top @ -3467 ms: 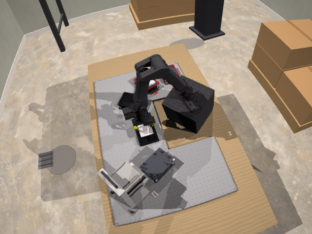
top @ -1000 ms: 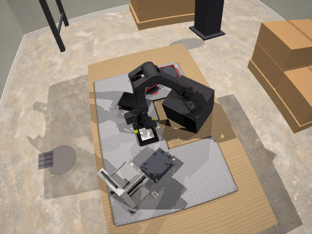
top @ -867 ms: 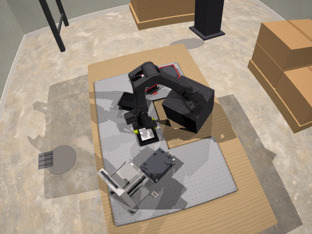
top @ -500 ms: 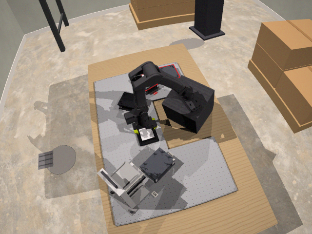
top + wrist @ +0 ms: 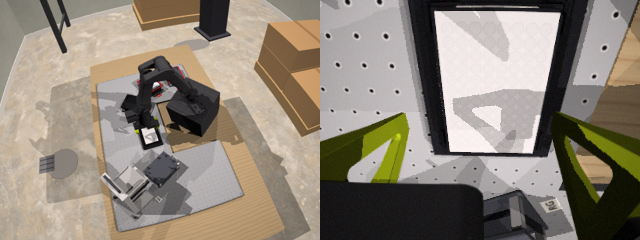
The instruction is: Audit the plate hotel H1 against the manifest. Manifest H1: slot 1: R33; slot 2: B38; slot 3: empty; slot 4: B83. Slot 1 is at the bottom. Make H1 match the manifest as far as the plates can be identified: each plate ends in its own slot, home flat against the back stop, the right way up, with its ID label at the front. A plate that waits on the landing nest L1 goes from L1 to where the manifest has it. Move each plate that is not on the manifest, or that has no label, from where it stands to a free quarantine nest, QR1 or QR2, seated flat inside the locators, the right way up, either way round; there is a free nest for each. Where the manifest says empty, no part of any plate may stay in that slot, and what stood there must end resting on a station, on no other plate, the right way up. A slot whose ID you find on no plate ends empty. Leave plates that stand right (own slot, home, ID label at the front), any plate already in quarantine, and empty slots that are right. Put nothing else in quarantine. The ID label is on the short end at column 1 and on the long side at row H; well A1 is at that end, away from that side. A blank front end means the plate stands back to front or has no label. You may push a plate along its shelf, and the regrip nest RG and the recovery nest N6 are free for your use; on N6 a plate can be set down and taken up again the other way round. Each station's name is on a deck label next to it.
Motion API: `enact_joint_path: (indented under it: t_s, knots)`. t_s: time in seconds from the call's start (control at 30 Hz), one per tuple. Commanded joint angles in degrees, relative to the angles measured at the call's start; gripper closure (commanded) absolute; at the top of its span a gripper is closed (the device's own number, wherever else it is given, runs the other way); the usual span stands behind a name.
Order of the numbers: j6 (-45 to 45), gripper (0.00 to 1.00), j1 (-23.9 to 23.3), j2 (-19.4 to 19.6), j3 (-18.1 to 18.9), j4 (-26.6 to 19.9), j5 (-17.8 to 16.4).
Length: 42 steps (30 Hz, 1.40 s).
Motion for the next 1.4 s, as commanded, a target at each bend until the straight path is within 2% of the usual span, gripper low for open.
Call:
enact_joint_path:
  t_s: [0.0,0.17,0.33,0.37,0.43,0.47,1.37]
  knots:
    - [-0.63,0.00,-1.01,-3.41,-1.43,-4.36,0.15]
    - [-1.10,0.00,-1.48,-7.05,-0.32,-8.20,-0.02]
    - [-1.14,0.00,-1.52,-6.62,-0.17,-8.46,0.01]
    - [-1.09,0.00,-1.59,-5.56,-0.07,-8.61,0.03]
    - [-0.87,0.00,-1.02,-6.23,0.10,-7.86,-0.03]
    - [-1.99,0.00,-0.07,-6.72,-1.33,-8.52,0.29]
    - [-30.58,0.00,-0.46,-6.53,-1.17,-8.48,0.33]
